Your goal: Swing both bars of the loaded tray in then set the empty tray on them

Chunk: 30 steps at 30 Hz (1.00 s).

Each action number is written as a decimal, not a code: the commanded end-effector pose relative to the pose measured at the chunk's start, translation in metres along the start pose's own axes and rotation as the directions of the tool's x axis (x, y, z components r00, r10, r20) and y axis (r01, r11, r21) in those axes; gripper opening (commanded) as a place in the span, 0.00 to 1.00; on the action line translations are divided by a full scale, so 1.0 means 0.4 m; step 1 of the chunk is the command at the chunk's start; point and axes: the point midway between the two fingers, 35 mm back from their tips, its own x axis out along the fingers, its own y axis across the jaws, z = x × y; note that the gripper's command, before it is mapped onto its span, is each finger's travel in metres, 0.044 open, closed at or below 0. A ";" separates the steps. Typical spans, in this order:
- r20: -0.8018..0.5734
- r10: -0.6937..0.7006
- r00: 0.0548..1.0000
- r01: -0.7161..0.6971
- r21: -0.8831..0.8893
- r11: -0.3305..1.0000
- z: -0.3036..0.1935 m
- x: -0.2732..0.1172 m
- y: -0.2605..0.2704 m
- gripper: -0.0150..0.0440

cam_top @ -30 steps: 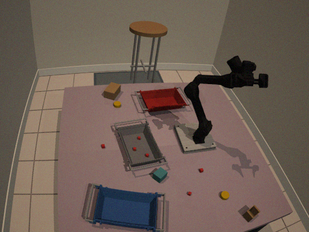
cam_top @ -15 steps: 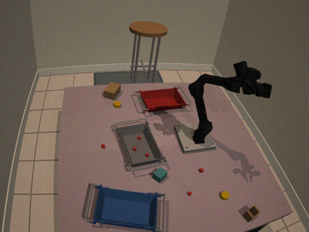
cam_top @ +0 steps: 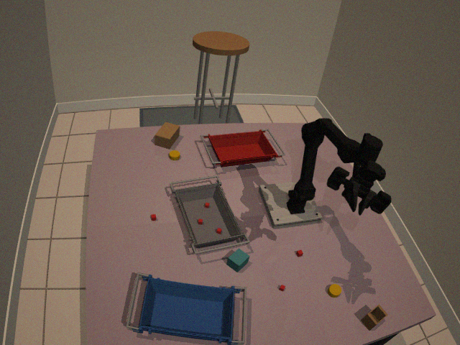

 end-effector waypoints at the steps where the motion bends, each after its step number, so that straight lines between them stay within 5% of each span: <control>1: -0.112 -0.069 0.991 0.069 -0.007 0.998 -0.087 0.074 -0.070 0.39; 15: -0.490 -0.175 0.854 0.170 -0.054 0.984 -0.400 0.209 -0.271 0.39; 22: -0.784 -0.175 0.596 0.314 0.026 0.949 -0.655 0.189 -0.444 0.39; 30: -0.976 -0.023 0.216 0.588 0.111 0.801 -0.897 0.044 -0.617 0.39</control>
